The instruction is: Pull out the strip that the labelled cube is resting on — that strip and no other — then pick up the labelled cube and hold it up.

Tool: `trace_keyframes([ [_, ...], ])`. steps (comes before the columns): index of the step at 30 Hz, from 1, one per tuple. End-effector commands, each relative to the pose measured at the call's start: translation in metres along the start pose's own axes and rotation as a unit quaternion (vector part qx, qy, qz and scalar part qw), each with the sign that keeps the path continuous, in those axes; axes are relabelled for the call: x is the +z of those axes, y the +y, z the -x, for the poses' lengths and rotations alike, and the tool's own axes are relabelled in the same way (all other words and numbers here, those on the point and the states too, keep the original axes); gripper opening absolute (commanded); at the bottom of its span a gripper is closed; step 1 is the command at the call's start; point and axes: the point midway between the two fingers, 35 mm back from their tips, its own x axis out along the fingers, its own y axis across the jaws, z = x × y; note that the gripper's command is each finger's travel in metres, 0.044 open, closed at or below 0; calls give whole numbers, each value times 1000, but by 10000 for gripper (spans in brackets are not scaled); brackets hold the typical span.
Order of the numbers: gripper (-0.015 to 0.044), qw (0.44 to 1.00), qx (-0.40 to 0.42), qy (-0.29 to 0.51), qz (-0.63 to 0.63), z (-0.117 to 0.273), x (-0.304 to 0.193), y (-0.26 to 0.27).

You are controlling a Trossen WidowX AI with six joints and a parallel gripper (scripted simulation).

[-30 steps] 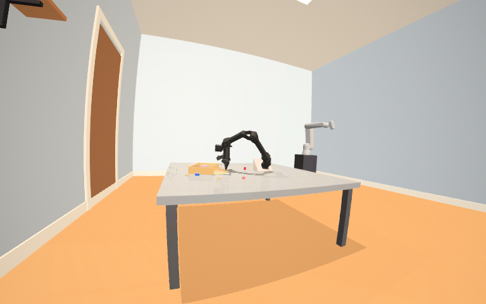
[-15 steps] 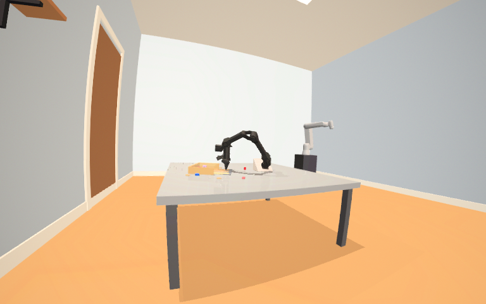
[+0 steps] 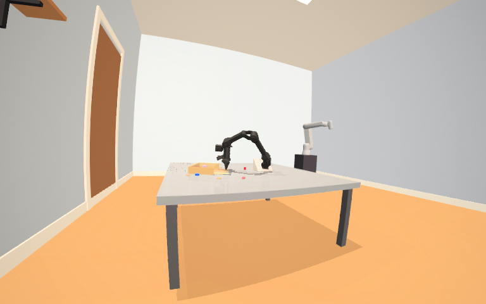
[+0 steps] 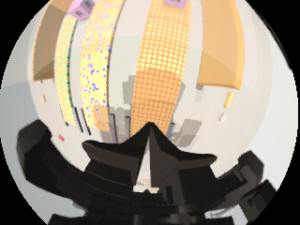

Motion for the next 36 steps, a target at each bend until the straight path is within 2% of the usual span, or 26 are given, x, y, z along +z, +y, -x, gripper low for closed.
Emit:
trace_keyframes([
  [1,0,1000,1,6,-3,-3,-7,0],
  [36,0,1000,1,7,-4,-5,-62,-2],
])
